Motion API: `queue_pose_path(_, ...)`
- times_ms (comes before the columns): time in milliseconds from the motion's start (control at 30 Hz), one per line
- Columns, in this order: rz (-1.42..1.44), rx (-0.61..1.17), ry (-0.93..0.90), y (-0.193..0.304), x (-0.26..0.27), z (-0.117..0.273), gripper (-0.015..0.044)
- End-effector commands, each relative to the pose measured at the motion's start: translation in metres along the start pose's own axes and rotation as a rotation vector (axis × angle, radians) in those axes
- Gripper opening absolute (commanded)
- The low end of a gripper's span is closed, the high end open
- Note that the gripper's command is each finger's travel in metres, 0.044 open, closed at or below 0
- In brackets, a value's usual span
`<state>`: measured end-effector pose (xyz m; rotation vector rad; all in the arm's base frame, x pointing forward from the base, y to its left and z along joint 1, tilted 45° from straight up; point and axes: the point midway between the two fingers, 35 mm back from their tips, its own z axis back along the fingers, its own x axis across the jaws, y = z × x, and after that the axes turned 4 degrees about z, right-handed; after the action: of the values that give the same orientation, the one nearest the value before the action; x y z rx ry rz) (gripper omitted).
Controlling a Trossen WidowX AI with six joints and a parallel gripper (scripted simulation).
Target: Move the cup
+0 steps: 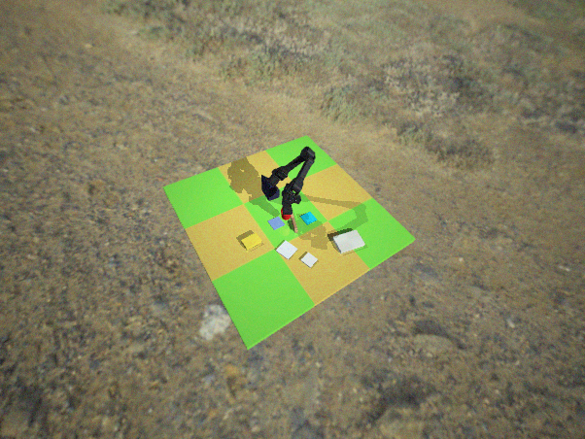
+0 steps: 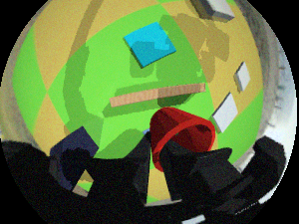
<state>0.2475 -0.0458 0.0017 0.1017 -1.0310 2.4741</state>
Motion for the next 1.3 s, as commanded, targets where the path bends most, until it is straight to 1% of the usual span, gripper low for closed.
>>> queue_pose_path(0,-0.002,-0.006,0.002,-0.013,0.001,0.001,0.0000)
queue_pose_path(1267,-0.001,-0.011,0.001,-0.112,0.013,0.002,0.0000)
